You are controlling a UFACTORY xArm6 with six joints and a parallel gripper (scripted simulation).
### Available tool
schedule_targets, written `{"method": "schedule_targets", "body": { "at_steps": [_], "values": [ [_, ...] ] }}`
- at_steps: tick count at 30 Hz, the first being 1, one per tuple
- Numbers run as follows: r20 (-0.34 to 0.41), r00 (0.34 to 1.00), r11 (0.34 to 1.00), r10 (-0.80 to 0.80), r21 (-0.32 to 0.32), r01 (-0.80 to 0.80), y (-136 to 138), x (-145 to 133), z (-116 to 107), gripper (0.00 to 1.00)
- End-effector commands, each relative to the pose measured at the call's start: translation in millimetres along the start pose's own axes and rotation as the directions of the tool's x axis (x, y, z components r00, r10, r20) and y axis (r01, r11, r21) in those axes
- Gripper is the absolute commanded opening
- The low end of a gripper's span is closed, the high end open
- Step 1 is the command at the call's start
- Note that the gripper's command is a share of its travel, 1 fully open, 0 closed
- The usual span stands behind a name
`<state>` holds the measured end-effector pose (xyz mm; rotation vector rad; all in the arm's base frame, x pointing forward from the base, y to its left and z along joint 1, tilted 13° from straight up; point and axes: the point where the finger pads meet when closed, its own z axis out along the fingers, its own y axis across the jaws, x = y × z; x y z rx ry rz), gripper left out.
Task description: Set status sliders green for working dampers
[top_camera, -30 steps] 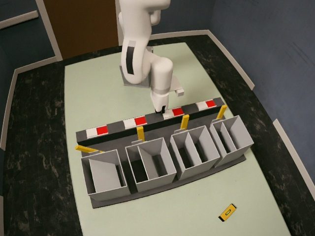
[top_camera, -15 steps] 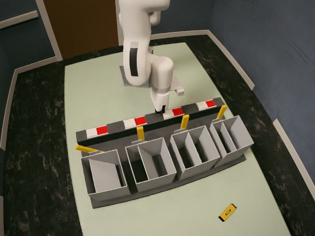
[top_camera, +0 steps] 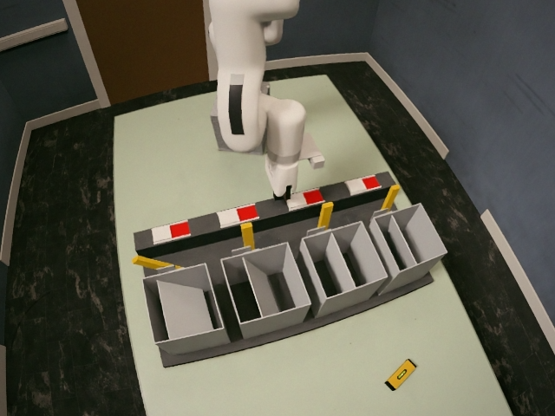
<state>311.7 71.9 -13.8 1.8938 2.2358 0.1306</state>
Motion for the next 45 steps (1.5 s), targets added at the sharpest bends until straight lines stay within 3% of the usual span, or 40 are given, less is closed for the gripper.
{"method": "schedule_targets", "body": {
  "at_steps": [1,45],
  "values": [
    [0.000,1.000,1.000,0.000,-0.002,0.000,1,0,0,0.00],
    [0.000,1.000,1.000,0.000,-0.003,0.000,0,0,22,0.00]
  ]
}}
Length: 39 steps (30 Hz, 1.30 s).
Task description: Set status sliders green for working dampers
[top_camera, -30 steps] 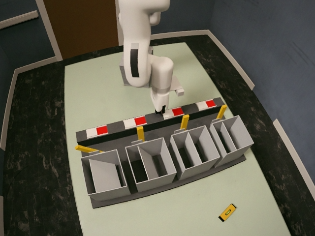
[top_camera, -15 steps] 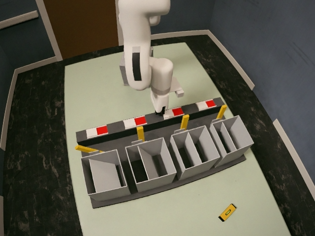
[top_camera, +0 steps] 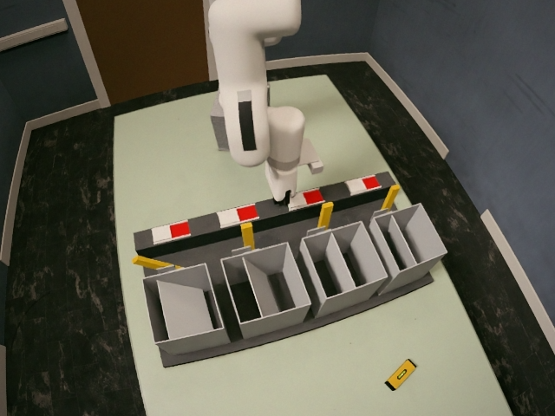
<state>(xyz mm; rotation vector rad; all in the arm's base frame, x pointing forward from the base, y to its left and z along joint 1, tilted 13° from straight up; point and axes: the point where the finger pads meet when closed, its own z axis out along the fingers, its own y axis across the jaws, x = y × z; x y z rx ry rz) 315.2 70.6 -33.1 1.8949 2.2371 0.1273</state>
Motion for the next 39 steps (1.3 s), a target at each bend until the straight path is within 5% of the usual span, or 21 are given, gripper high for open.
{"method": "schedule_targets", "body": {
  "at_steps": [1,39],
  "values": [
    [0.000,1.000,1.000,0.000,-0.006,0.000,0.8,0.1,2.6,0.00],
    [0.000,1.000,1.000,0.000,-0.006,0.000,1.1,0.2,6.4,0.00]
  ]
}}
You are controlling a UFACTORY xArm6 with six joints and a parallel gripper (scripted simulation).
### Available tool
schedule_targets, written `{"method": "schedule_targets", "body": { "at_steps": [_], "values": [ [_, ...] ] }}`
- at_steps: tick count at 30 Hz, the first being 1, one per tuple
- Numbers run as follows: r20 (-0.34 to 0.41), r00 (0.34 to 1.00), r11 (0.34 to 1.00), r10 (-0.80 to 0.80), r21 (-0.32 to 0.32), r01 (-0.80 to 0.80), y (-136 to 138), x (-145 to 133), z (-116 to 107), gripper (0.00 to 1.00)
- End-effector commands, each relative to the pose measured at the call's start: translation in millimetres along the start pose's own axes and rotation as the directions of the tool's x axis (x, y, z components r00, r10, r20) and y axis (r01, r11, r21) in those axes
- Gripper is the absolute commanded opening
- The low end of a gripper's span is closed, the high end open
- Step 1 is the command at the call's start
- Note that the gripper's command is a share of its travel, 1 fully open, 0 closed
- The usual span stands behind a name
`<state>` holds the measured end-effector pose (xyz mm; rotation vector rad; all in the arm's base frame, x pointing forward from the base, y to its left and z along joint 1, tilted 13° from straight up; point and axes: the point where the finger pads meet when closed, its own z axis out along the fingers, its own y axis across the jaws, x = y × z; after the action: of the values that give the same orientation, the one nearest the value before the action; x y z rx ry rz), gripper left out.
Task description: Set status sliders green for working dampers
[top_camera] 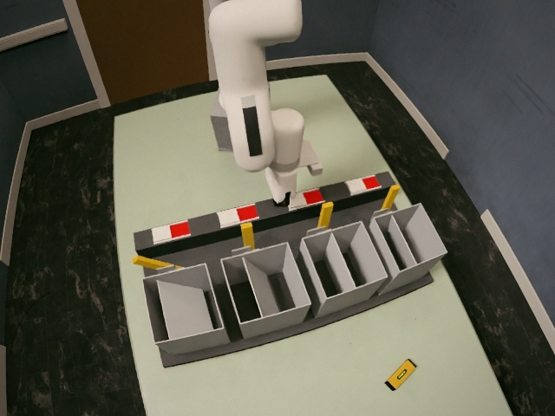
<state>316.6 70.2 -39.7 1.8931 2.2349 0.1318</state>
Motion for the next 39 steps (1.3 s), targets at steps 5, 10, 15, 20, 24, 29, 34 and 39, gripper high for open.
{"method": "schedule_targets", "body": {
  "at_steps": [5,10,15,20,24,29,34,39],
  "values": [
    [0.000,1.000,1.000,0.000,-0.002,0.000,1.5,0.1,-0.4,0.00],
    [0.000,1.000,1.000,0.000,-0.002,0.000,1.5,0.1,-0.4,0.00],
    [0.000,1.000,1.000,0.000,-0.002,0.000,1.5,0.1,-0.4,0.00],
    [0.000,1.000,1.000,0.000,-0.002,0.000,1.5,0.1,-0.4,0.00],
    [0.000,1.000,1.000,0.000,-0.002,0.000,1.5,0.1,0.0,0.00],
    [0.000,1.000,1.000,0.000,-0.002,0.000,1.5,0.1,1.9,0.00],
    [0.000,1.000,1.000,0.000,-0.002,0.000,1.5,0.1,3.8,0.00],
    [0.000,1.000,1.000,0.000,-0.002,0.000,1.5,0.1,7.3,0.00]
  ]
}}
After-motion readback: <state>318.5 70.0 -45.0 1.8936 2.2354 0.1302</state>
